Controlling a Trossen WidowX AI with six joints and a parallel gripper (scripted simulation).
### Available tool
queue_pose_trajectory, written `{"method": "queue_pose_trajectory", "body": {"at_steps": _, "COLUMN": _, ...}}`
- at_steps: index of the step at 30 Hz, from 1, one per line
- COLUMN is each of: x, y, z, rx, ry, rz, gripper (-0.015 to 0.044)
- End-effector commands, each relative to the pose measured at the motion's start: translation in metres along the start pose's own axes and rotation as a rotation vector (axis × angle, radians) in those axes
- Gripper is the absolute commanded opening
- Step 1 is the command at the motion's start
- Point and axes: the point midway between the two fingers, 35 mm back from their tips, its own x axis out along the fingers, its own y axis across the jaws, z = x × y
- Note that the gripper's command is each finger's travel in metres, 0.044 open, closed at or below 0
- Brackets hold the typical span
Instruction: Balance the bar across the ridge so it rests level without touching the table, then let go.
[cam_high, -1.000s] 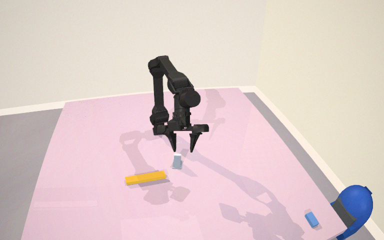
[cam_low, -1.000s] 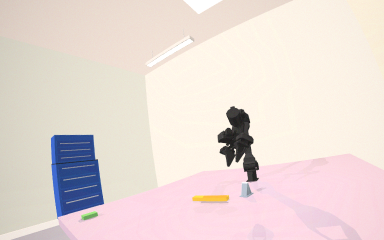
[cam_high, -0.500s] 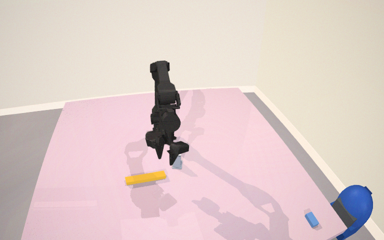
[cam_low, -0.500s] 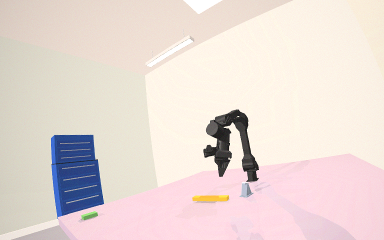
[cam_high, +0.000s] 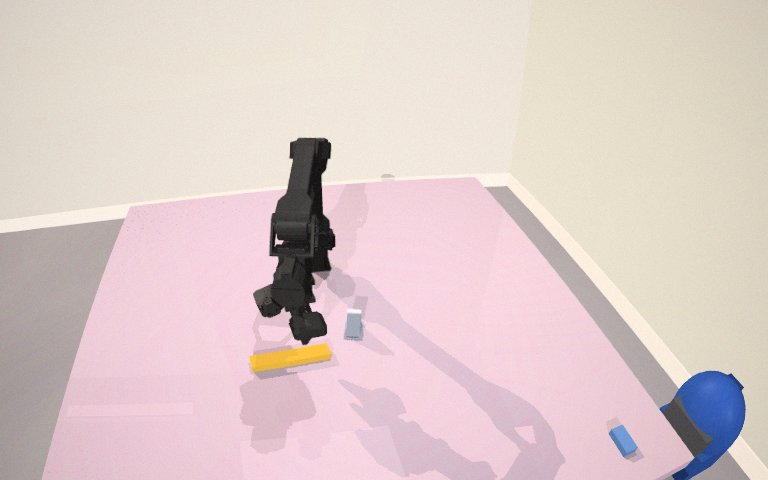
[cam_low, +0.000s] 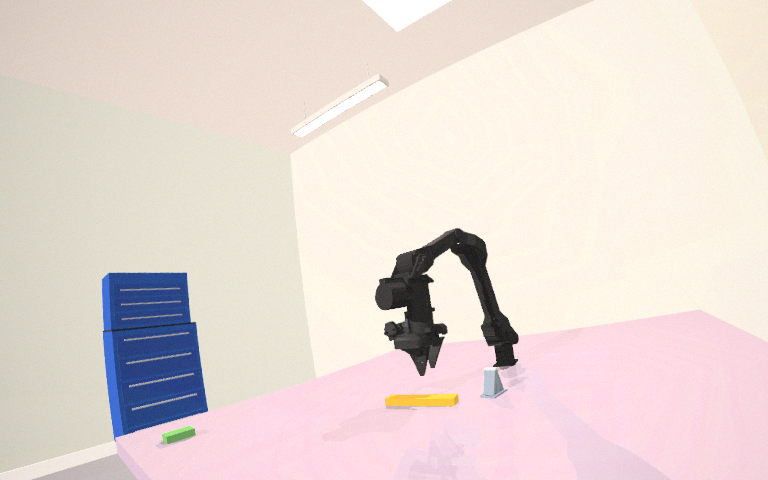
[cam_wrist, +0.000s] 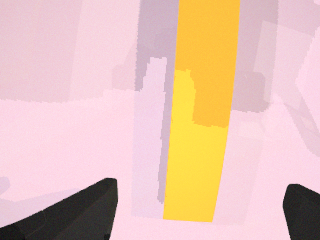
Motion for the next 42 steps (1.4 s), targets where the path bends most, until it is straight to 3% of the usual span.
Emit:
{"method": "queue_pose_trajectory", "body": {"at_steps": 1, "x": 0.001, "y": -0.001, "z": 0.001, "rx": 0.027, "ry": 0.018, "rz": -0.011, "gripper": 0.0315}}
{"method": "queue_pose_trajectory", "body": {"at_steps": 11, "x": 0.045, "y": -0.002, "z": 0.000, "rx": 0.027, "ry": 0.018, "rz": -0.011, "gripper": 0.0315}}
{"method": "queue_pose_trajectory", "body": {"at_steps": 42, "x": 0.072, "y": -0.002, "z": 0.000, "rx": 0.027, "ry": 0.018, "rz": -0.011, "gripper": 0.0315}}
